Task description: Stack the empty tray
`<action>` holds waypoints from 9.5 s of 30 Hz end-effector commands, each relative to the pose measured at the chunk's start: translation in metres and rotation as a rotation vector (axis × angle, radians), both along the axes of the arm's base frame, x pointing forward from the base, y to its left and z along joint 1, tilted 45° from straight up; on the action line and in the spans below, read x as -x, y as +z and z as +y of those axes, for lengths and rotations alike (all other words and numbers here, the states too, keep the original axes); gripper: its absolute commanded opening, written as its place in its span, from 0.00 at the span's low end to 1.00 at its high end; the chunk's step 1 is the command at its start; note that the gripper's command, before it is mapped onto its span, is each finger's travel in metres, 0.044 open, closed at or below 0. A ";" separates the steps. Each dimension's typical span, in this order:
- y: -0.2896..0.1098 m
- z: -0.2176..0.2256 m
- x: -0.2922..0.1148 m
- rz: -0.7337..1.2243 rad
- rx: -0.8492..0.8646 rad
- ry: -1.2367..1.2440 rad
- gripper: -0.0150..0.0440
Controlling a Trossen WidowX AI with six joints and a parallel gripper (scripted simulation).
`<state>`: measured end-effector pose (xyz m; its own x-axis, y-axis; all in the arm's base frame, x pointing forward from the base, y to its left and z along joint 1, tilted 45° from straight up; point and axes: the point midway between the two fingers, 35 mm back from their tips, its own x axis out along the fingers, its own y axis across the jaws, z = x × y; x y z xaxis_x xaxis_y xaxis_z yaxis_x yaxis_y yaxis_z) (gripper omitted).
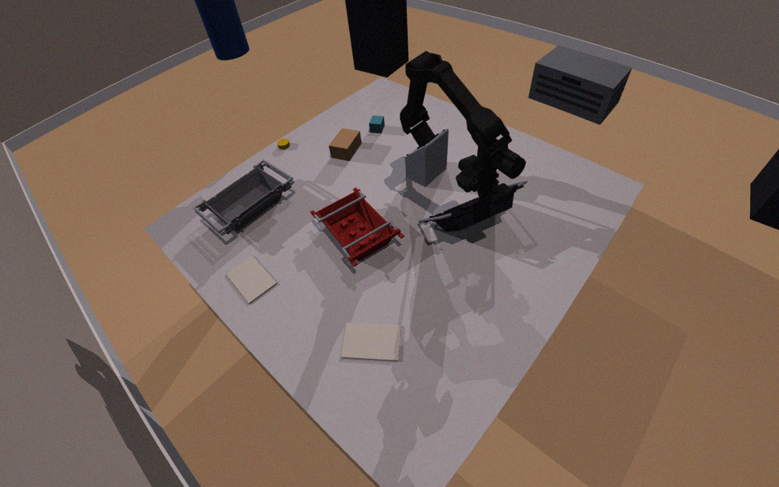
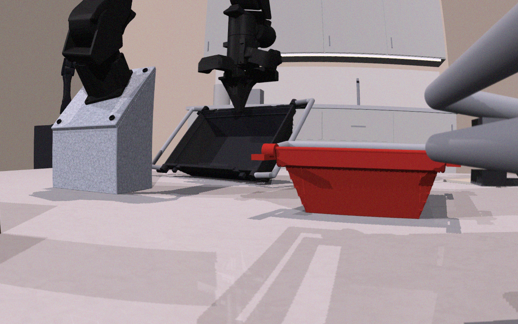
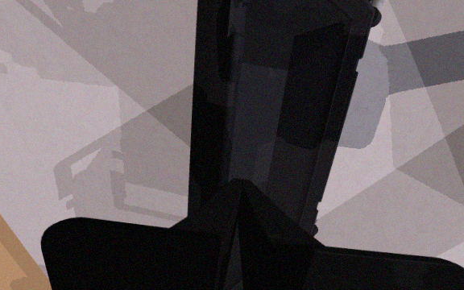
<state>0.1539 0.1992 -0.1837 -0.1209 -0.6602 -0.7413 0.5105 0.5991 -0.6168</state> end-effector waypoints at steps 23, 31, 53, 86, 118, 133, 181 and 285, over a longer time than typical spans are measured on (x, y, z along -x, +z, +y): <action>0.017 0.034 -0.012 0.007 0.018 0.008 0.25; 0.017 0.034 -0.012 0.007 0.018 0.008 0.25; 0.017 0.034 -0.012 0.007 0.018 0.008 0.25; 0.040 0.048 -0.014 0.008 0.022 0.009 1.00; -0.032 -0.095 0.038 0.006 0.016 0.004 1.00; -0.049 -0.114 0.043 0.005 0.017 0.004 1.00; -0.049 -0.114 0.043 0.005 0.017 0.004 0.35; 0.029 0.055 -0.018 0.004 0.009 0.004 0.25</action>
